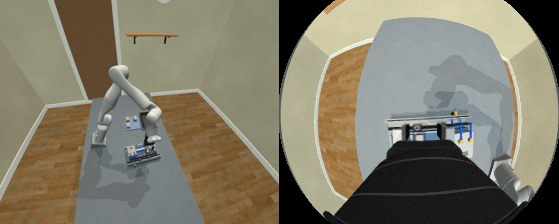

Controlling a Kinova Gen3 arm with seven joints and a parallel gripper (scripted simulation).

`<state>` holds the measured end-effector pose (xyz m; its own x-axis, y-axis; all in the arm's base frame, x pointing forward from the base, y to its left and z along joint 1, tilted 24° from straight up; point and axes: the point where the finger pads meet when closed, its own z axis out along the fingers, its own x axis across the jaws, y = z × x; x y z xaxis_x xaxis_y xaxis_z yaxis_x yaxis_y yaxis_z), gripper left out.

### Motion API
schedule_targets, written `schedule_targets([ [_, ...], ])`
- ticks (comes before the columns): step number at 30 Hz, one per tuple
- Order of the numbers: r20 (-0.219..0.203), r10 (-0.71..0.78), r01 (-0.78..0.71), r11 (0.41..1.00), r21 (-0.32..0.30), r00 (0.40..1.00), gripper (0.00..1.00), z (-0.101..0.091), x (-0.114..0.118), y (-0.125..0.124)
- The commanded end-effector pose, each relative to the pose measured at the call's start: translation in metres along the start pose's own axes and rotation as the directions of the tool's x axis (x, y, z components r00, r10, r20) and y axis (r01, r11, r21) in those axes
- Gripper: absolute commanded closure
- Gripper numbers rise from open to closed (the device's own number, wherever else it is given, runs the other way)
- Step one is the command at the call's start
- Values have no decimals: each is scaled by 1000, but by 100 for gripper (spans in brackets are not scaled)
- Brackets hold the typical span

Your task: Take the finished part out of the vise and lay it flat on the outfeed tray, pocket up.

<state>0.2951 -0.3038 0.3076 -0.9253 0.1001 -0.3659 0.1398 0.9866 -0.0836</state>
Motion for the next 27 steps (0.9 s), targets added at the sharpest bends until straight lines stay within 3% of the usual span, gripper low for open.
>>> schedule_targets([
  [1,1,-1,1,1000,3,1000,0,-1,0,0],
  [27,25,-16,17,999,-32,1000,0,-2,-18,34],
])
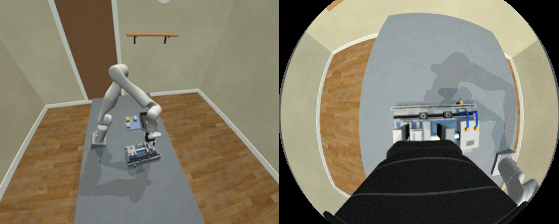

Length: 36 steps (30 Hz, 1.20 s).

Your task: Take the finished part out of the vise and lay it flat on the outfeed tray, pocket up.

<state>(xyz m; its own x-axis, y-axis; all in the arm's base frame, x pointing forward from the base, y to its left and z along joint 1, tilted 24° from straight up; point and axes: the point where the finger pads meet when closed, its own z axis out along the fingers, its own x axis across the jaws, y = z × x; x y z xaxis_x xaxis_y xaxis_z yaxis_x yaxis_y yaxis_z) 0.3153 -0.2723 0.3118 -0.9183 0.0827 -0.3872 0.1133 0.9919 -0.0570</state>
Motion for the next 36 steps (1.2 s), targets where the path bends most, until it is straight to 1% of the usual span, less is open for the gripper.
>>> schedule_targets([
  [1,1,-2,2,1000,3,1000,0,-1,-1,0],
  [2,4,-4,4,1000,-3,1000,0,-1,-3,6],
  [8,4,-4,4,1000,-3,1000,0,-1,-3,6],
  [9,7,-7,7,1000,-8,1000,0,-1,-5,10],
  [12,7,-7,7,1000,-8,1000,0,-1,-5,10],
  [13,10,-9,9,1000,-12,1000,0,-1,-7,15],
  [16,10,-9,9,1000,-12,1000,0,-1,-7,15],
  [17,13,-10,11,1000,-17,1000,0,-1,-9,19],
  [36,21,-16,17,999,-31,1000,0,-1,-14,33],
])
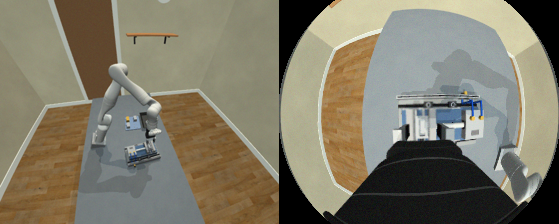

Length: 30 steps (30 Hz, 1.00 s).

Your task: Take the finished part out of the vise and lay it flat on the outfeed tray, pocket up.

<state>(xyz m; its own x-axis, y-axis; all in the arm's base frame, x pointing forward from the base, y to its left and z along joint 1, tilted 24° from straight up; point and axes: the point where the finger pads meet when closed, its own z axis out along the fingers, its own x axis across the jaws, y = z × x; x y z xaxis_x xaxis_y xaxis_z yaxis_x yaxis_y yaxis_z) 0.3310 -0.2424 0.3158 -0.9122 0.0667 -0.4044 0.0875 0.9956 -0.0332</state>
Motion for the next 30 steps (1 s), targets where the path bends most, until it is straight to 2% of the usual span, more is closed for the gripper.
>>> schedule_targets([
  [1,1,-2,2,1000,1,1000,0,-1,-1,2],
  [19,5,-5,5,1000,-6,1000,0,-1,-3,8],
  [20,5,-5,5,1000,-6,1000,100,-1,-3,8],
  [30,5,-5,5,1000,-6,1000,100,-1,-3,8],
])
